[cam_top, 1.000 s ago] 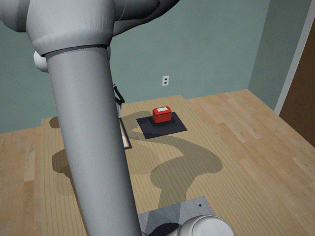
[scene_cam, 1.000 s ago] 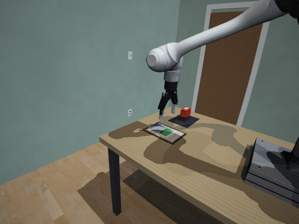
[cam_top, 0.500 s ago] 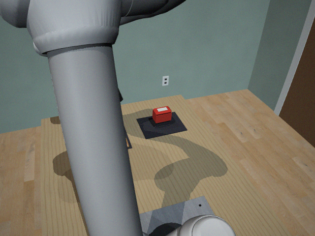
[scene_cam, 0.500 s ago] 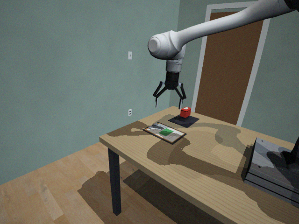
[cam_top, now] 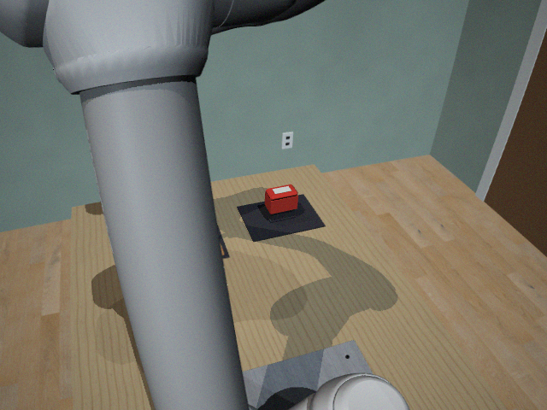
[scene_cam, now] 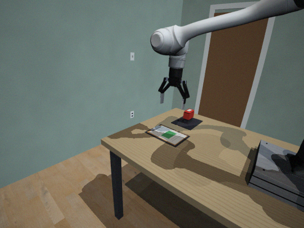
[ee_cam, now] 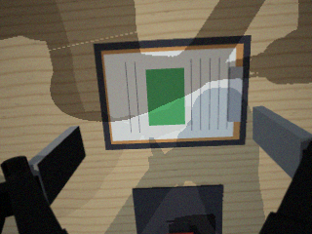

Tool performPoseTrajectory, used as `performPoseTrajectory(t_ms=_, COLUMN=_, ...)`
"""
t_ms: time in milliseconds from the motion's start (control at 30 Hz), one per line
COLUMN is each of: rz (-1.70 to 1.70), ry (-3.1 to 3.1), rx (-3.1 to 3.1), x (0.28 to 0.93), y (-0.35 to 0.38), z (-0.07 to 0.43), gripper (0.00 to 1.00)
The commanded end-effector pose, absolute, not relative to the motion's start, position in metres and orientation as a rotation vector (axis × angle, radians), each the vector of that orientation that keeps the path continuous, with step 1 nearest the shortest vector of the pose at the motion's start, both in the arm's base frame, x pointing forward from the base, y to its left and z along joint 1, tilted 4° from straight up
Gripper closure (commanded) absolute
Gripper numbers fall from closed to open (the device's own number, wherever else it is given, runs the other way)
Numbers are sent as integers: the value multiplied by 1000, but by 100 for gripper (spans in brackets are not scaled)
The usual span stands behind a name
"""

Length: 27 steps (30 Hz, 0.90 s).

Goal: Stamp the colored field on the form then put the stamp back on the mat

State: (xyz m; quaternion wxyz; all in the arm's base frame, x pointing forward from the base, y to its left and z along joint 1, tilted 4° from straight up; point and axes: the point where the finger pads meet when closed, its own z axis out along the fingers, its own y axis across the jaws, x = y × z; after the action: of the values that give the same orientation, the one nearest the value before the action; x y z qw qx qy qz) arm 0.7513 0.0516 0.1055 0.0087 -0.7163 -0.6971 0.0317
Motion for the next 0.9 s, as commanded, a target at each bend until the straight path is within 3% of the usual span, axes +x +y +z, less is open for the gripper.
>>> performPoseTrajectory(t_ms=0, rz=113, ry=-2145, rx=-2277, x=752, y=52, z=107, gripper=46)
performPoseTrajectory(t_ms=300, rz=113, ry=-2145, rx=-2277, x=751, y=24, z=104, gripper=46)
performPoseTrajectory(t_ms=867, rz=113, ry=-2145, rx=-2277, x=742, y=-174, z=79, gripper=46)
